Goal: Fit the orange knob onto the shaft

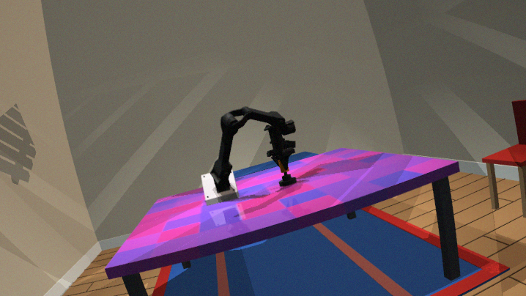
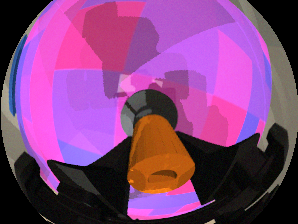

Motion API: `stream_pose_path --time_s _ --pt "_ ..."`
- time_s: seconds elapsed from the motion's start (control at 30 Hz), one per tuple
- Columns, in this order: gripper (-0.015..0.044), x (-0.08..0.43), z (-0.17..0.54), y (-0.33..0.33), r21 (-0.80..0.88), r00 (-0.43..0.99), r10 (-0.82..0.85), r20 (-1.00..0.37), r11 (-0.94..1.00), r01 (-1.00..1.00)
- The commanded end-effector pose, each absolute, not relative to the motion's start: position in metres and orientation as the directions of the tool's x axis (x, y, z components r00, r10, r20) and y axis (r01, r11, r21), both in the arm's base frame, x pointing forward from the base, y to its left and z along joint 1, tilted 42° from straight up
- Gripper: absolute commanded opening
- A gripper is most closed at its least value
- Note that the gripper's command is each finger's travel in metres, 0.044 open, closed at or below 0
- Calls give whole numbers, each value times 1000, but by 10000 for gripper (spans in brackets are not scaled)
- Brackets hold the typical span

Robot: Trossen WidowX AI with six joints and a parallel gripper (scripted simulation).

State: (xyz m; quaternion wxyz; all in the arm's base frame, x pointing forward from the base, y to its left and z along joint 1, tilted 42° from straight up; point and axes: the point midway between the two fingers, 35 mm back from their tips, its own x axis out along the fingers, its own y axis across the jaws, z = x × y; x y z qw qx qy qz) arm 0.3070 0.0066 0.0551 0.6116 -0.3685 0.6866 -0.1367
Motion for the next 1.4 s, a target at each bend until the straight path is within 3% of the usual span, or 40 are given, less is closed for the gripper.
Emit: stream_pose_path --time_s 0.0,0.57,0.8,1.37 --pt "0 309 54 6 -636 25 -671 -741 690 -346" --pt "0 306 58 9 -636 25 -671 -741 690 -346" --pt "0 303 58 8 -581 25 -671 -741 622 -525" --pt "0 303 58 6 -577 25 -671 -741 618 -534"
